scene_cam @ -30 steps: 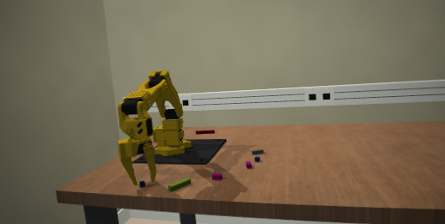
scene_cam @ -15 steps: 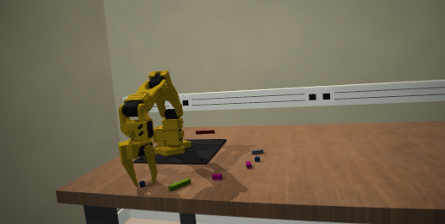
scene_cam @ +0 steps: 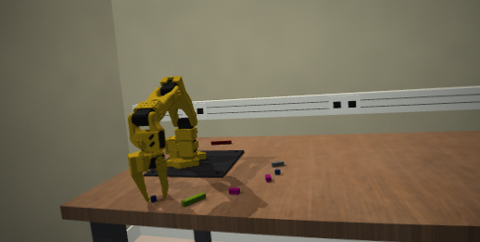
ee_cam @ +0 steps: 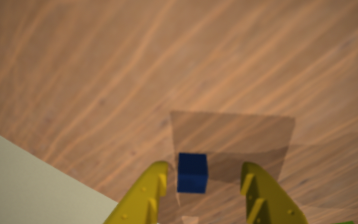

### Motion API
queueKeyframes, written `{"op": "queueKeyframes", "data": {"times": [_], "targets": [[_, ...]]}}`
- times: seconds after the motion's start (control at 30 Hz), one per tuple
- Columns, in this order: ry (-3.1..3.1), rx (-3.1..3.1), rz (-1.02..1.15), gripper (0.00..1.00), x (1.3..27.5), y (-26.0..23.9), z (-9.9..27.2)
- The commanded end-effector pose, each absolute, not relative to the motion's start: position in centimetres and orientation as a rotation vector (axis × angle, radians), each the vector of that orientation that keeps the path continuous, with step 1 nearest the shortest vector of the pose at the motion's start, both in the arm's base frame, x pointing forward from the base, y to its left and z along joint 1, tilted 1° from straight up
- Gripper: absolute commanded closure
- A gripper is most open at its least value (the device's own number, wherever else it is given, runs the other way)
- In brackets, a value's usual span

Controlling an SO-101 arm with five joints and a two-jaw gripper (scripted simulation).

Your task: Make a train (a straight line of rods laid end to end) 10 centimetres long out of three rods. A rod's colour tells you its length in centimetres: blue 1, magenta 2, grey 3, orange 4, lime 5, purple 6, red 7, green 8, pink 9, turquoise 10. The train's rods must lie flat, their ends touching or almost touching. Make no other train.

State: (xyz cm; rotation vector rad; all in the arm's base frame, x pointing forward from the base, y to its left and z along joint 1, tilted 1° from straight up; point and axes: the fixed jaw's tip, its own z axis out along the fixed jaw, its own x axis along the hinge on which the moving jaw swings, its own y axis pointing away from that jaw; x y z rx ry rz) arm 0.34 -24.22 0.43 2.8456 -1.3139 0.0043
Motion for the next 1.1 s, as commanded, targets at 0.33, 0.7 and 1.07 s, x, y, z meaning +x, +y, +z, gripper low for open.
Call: {"op": "queueKeyframes", "data": {"times": [0.33, 0.7, 1.07], "targets": [[-1.319, 2.870, -0.013, 0.91, 0.14, -23.78, -0.20], [-1.319, 2.870, -0.013, 0.97, 0.14, -23.78, -0.20], [-1.319, 2.870, -0.013, 1.00, 0.14, -23.78, -0.20]]}}
